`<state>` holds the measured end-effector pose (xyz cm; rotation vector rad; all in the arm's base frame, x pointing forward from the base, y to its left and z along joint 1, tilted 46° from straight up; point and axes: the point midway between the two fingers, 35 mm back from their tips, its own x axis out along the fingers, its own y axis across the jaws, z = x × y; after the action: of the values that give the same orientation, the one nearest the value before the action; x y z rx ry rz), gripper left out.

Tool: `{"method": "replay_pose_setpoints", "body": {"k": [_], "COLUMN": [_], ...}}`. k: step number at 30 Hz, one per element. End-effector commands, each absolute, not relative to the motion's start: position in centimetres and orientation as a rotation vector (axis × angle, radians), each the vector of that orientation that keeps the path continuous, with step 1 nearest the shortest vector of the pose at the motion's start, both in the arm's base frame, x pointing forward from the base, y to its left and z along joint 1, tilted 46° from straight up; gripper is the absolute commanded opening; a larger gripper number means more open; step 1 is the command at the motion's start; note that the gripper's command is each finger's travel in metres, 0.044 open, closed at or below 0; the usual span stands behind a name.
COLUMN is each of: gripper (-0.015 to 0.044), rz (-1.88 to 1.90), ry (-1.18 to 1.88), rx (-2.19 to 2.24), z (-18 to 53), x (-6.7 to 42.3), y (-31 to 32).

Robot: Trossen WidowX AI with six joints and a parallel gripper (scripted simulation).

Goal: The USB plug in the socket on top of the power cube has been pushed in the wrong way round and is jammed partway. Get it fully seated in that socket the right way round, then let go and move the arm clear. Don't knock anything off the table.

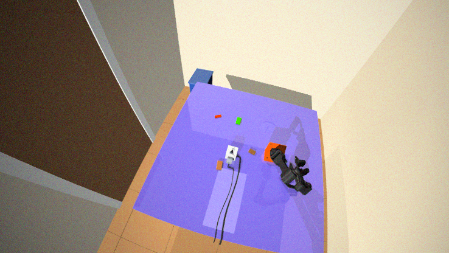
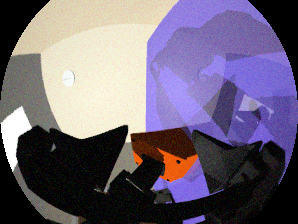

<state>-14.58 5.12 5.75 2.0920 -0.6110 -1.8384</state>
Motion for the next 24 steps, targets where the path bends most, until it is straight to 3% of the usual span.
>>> {"method": "replay_pose_setpoints", "body": {"k": [1,7,15,24], "gripper": [0.0426,0.0440,0.0440,0.0440], "rz": [-1.839,-1.920,-2.175,-2.672], "ry": [-0.608,-0.495,0.012,0.632], "rx": [2.090,1.979,1.529,1.413], "z": [5.7,5.0,8.2,17.1], "x": [-14.6,-15.1,-19.9,-21.2], "y": [5.1,6.3,7.9,20.9]}}
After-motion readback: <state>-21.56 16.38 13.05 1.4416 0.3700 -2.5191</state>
